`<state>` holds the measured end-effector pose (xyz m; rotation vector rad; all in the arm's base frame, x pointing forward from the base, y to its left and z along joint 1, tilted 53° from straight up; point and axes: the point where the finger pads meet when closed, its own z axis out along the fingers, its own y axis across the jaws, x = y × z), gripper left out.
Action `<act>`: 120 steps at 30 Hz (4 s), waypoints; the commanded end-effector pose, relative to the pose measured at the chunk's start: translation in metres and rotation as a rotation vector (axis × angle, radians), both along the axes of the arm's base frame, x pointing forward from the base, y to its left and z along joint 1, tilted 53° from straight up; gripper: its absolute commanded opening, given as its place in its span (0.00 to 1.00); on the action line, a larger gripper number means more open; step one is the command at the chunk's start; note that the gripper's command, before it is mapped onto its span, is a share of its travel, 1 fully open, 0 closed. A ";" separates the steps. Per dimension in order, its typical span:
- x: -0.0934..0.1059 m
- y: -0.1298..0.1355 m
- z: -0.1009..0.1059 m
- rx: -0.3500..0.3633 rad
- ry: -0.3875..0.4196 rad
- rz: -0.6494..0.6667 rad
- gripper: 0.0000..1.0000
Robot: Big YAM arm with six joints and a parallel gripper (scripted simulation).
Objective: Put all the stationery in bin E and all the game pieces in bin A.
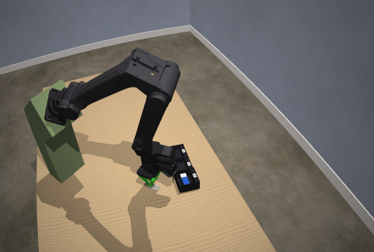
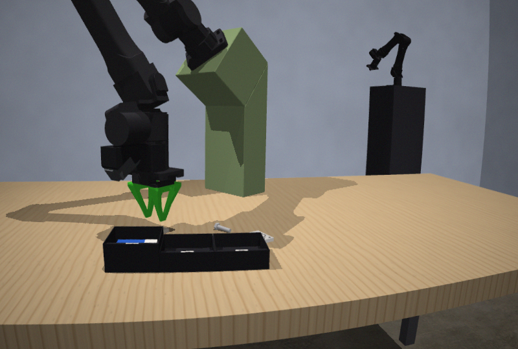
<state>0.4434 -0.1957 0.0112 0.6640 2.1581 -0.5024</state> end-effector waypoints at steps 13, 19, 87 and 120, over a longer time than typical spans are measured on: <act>0.013 -0.019 -0.015 -0.013 0.004 -0.002 0.40; 0.007 -0.019 -0.024 -0.009 0.019 -0.003 0.40; -0.025 0.019 0.012 0.006 0.026 -0.005 0.21; -0.021 0.024 0.014 0.000 0.006 0.006 0.21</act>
